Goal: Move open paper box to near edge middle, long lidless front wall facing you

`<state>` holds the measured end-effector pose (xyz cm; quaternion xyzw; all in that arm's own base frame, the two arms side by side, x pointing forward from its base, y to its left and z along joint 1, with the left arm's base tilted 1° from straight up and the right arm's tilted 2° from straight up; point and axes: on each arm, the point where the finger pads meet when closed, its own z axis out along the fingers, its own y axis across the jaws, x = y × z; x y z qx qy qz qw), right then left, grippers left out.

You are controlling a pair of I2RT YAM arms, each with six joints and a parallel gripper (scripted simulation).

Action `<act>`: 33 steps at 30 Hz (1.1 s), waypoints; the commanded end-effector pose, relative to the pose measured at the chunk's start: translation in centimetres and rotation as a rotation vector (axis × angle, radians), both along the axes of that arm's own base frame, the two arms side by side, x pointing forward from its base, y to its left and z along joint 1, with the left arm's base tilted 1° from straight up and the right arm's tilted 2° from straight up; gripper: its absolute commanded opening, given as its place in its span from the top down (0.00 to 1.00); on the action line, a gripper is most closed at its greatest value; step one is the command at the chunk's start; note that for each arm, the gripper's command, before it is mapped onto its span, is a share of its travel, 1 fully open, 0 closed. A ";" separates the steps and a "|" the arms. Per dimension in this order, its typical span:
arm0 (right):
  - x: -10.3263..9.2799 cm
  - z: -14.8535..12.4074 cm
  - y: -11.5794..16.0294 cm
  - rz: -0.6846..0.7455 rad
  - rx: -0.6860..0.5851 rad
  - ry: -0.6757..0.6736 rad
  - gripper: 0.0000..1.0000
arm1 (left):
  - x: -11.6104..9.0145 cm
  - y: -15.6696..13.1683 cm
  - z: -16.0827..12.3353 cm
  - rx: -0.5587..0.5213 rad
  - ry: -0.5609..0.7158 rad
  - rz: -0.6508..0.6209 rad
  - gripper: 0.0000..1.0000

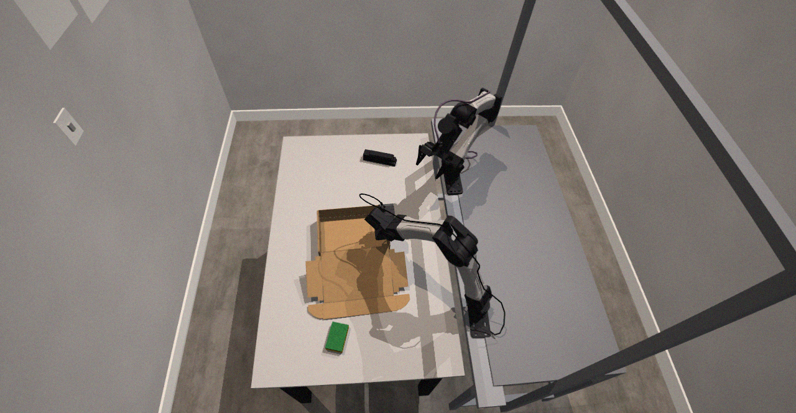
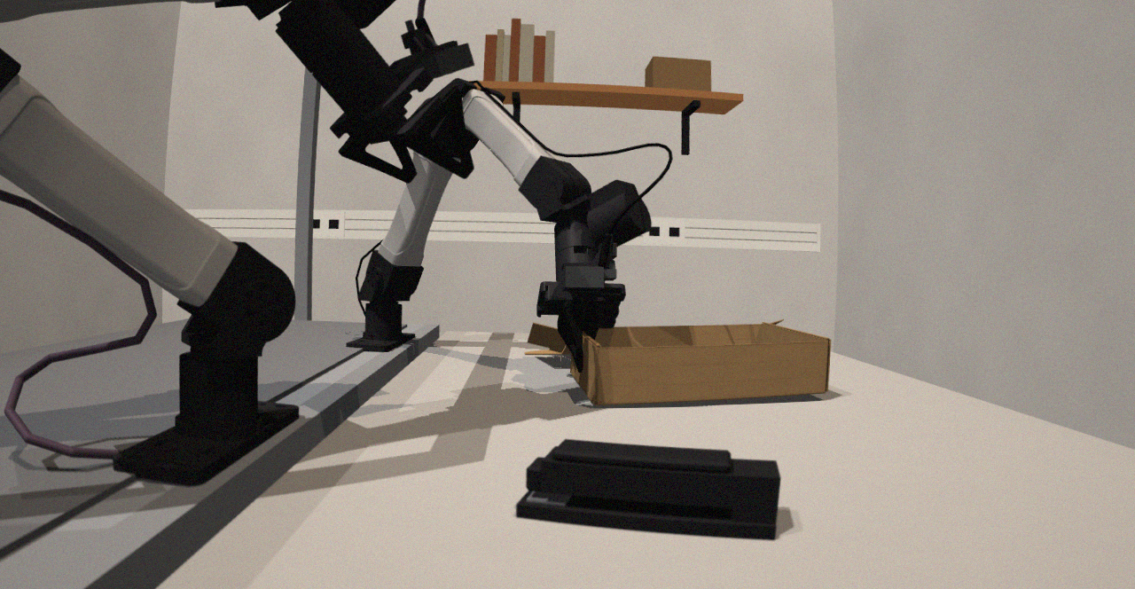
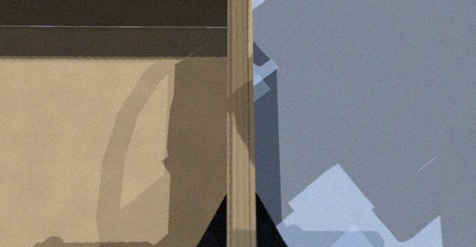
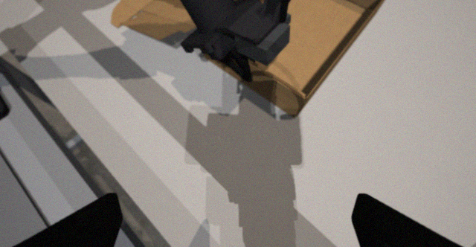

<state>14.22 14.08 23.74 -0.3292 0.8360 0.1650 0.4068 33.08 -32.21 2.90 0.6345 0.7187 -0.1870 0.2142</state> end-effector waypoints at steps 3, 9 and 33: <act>0.0 -0.1 0.3 0.001 0.015 -0.011 0.00 | -0.1 0.3 2.3 -0.036 -0.047 -0.082 1.00; -0.1 -0.1 0.6 0.013 0.018 -0.015 0.00 | -0.1 0.6 2.7 -0.042 -0.057 -0.125 1.00; -0.5 -0.3 1.4 0.042 0.029 -0.025 0.00 | -0.8 3.1 0.8 -0.020 -0.015 -0.292 1.00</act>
